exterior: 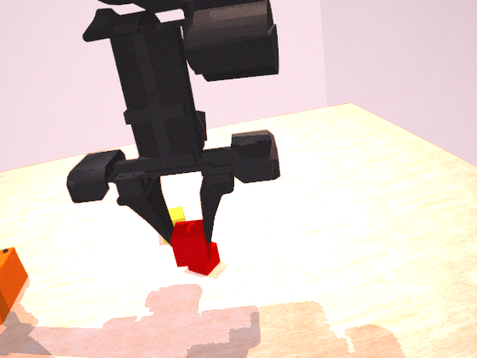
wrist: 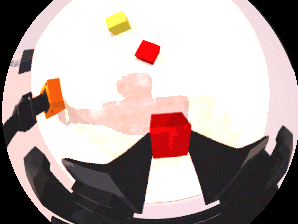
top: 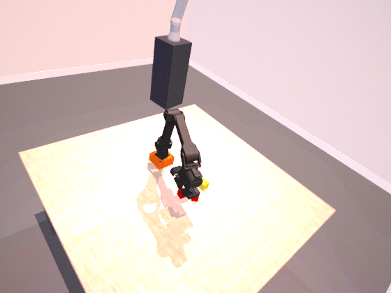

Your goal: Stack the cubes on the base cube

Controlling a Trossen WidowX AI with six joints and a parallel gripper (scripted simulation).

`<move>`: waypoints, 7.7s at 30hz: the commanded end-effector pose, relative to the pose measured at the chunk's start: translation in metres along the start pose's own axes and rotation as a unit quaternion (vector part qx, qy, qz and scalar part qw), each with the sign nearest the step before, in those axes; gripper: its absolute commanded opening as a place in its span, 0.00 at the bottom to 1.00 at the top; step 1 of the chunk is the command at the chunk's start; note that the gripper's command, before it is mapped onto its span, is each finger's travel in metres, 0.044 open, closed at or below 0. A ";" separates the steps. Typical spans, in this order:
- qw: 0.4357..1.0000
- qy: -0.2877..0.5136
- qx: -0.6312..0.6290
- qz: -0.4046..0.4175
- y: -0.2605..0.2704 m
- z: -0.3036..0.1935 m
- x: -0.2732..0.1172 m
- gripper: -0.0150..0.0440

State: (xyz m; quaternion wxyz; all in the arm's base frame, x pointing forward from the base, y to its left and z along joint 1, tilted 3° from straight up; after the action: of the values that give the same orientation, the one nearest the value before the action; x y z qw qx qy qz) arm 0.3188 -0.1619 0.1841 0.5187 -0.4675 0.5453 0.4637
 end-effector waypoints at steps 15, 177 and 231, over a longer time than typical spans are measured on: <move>1.000 -0.001 0.029 -0.008 -0.004 0.030 -0.009 0.43; 0.943 -0.003 0.333 -0.001 0.024 0.208 0.021 0.70; 0.500 -0.006 0.866 -0.002 0.000 0.109 0.072 0.70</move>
State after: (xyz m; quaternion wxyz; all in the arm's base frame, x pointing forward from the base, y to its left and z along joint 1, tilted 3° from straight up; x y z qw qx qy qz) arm 0.3318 -0.0561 0.1158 0.6710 0.2177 0.6683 -0.2361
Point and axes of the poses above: the point midway between the two fingers, 35 mm back from their tips, its own x axis out along the fingers, its own y axis across the jaws, z = x × y, the point moved 9 cm from there along -x, back along the fingers, and after that the axes turned 10 degrees about -x, right-handed, at the moved point
